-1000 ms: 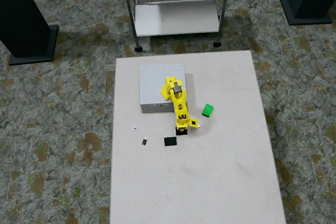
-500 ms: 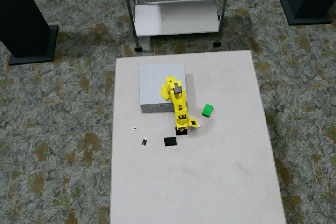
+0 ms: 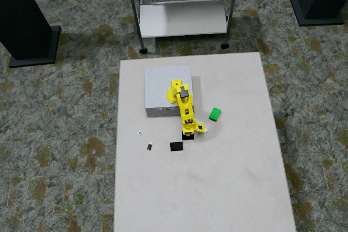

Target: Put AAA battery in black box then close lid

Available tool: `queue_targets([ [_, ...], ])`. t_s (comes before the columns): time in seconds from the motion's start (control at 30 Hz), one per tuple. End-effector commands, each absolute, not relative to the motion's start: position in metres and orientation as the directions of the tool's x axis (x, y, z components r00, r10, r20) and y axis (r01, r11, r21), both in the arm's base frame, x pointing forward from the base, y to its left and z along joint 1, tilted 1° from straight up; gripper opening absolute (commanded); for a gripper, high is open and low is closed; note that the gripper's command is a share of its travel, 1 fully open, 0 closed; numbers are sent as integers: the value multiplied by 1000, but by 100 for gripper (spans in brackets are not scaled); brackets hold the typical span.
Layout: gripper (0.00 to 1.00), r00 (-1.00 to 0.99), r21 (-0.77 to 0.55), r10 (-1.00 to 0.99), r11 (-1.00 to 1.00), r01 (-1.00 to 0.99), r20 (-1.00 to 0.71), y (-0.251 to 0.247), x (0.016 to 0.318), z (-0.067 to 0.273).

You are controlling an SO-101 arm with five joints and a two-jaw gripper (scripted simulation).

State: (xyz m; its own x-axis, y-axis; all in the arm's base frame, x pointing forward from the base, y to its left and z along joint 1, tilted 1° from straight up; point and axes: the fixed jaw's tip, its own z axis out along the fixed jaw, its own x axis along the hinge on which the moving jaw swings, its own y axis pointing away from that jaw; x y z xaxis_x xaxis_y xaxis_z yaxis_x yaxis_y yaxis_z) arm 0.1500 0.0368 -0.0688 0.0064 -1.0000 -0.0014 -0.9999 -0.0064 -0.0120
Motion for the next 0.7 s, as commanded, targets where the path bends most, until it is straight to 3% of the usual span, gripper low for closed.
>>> queue_targets([
  [0.0,3,6,-9,-1000,-6,-1000,-2,36,150,-71],
  [0.67,3,6,-9,-1000,-6,-1000,-2,36,150,-74],
])
